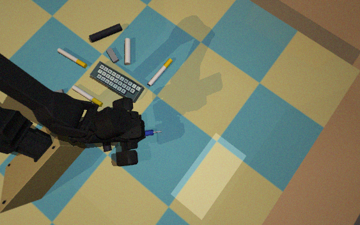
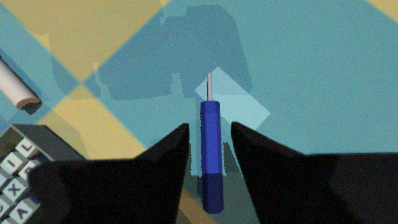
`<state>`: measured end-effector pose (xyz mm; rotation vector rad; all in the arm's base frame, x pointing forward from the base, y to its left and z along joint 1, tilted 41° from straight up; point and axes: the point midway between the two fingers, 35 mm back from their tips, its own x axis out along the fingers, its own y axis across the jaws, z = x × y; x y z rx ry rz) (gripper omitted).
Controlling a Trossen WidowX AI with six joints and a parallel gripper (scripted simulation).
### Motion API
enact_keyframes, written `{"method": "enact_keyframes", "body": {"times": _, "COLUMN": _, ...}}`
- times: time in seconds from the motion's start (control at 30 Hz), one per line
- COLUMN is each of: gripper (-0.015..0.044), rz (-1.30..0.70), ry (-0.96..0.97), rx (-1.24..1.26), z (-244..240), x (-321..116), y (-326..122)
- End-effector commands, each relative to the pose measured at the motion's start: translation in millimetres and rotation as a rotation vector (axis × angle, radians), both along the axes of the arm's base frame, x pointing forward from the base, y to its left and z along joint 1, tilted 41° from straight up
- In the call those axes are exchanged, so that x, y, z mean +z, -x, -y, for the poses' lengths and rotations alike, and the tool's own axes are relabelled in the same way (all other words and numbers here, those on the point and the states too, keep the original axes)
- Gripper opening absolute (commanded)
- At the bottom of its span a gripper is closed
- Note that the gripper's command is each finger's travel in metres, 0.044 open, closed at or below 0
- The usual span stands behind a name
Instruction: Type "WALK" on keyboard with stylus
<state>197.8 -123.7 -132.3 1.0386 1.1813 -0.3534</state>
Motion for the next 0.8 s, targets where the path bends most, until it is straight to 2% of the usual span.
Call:
{"method": "enact_keyframes", "body": {"times": 0.0, "gripper": 0.015, "rz": -0.011, "ry": -0.004, "rx": -0.003, "z": -3.6, "x": -3.5, "y": 2.6}}
{"method": "enact_keyframes", "body": {"times": 0.77, "gripper": 0.015, "rz": -0.011, "ry": -0.005, "rx": -0.003, "z": -9.0, "x": -9.9, "y": 2.6}}
